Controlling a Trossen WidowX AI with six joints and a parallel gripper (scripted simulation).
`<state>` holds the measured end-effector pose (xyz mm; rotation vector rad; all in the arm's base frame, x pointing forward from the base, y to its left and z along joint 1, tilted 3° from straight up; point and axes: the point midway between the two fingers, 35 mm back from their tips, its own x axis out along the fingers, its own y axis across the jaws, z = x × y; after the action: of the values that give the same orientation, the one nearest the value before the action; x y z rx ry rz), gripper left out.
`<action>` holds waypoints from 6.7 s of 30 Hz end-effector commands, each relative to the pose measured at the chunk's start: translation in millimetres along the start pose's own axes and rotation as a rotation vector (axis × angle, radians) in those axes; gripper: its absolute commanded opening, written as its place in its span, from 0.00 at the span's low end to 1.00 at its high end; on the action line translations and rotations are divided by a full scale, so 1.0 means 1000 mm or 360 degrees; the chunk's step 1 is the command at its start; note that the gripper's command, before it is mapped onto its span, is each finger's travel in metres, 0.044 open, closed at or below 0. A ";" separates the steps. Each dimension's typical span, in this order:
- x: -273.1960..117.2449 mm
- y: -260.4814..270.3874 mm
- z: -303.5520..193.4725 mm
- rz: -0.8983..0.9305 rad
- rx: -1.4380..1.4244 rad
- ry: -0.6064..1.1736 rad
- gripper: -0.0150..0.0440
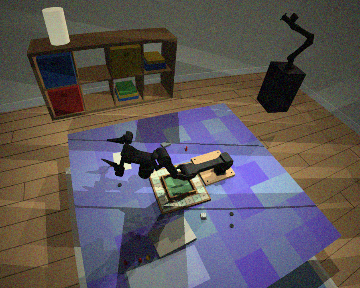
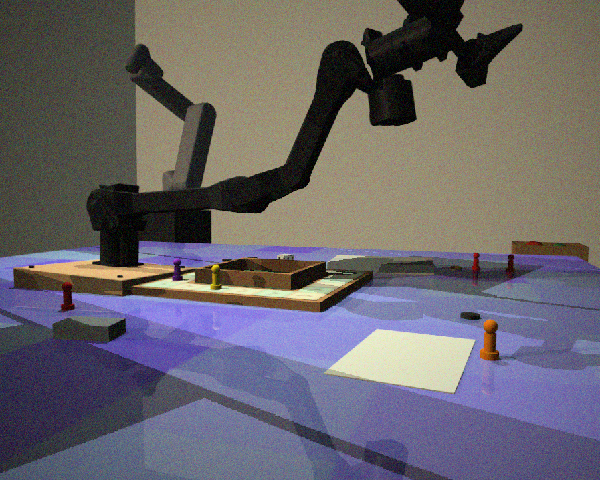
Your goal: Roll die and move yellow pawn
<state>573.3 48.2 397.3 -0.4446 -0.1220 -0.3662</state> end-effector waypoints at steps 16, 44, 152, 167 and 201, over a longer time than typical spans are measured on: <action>-0.123 0.014 0.169 0.0195 0.0120 -0.0619 0.72; -0.415 -0.232 0.332 0.0241 0.1488 -0.1634 0.72; -0.488 0.174 -0.196 0.0849 0.0452 0.2662 0.72; -0.489 0.178 -0.204 0.0849 0.0452 0.2662 0.43; -0.457 0.107 -0.110 0.0871 0.0427 0.2651 0.25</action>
<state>185.8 243.4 167.6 0.2136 1.5254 -0.0870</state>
